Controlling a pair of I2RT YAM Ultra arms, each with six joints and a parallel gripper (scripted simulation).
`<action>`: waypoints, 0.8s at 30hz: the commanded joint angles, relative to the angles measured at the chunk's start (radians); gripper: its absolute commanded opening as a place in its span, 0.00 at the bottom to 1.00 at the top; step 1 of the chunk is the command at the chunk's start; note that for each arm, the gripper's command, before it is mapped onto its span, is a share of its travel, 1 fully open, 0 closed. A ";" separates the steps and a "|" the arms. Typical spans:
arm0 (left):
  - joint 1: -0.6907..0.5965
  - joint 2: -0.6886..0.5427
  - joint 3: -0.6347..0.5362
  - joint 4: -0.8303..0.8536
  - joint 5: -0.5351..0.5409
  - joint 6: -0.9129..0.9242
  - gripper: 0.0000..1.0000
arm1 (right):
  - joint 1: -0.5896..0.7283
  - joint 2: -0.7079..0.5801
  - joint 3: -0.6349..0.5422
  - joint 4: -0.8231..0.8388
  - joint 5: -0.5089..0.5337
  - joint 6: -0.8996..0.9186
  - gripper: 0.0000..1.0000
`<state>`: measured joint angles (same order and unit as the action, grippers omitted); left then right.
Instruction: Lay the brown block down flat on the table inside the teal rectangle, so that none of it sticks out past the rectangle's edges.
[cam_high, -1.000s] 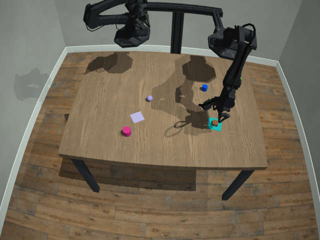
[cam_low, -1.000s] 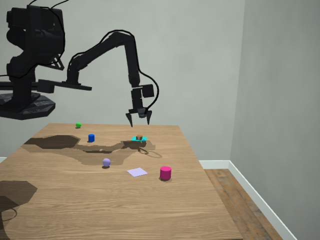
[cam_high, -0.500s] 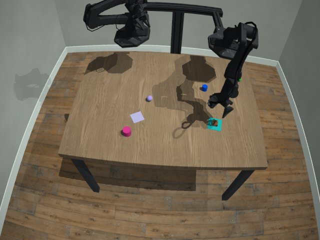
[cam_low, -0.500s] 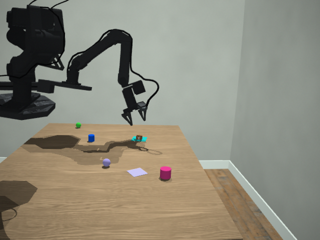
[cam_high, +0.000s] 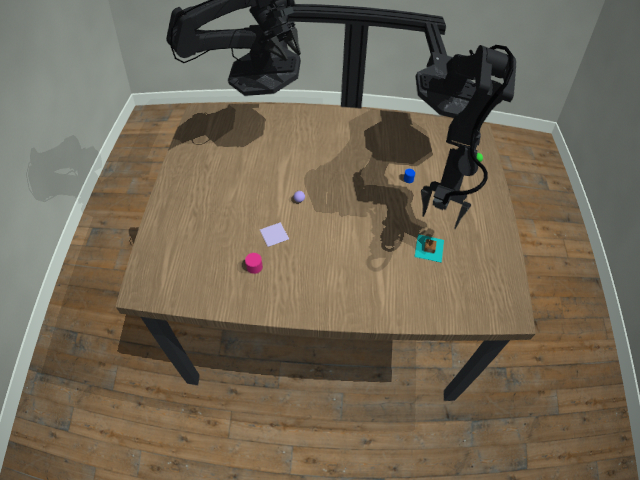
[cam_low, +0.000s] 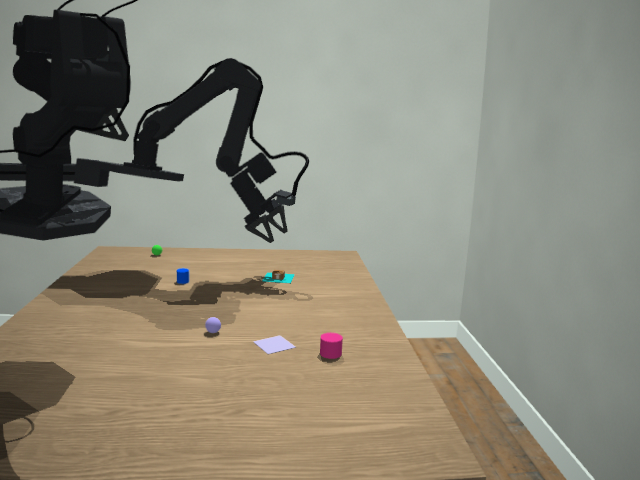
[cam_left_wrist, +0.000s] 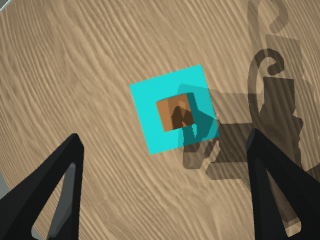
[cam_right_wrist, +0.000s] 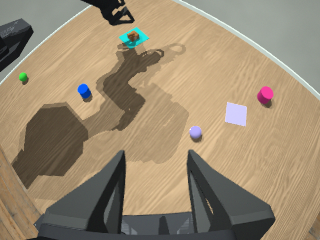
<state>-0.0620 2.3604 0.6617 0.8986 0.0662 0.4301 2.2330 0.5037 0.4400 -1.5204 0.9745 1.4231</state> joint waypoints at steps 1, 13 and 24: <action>-0.023 0.032 -0.047 0.194 -0.042 -0.178 1.00 | 0.006 0.024 0.001 -0.005 0.015 0.009 0.46; -0.088 0.151 -0.112 0.412 -0.151 -0.359 1.00 | 0.006 0.024 0.001 -0.005 0.015 0.009 0.46; -0.084 0.149 -0.100 0.419 -0.154 -0.356 1.00 | 0.006 0.024 0.001 -0.005 0.015 0.009 0.46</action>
<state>-0.1398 2.5042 0.5640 1.2934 -0.0792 0.0853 2.2330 0.5037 0.4400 -1.5204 0.9745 1.4231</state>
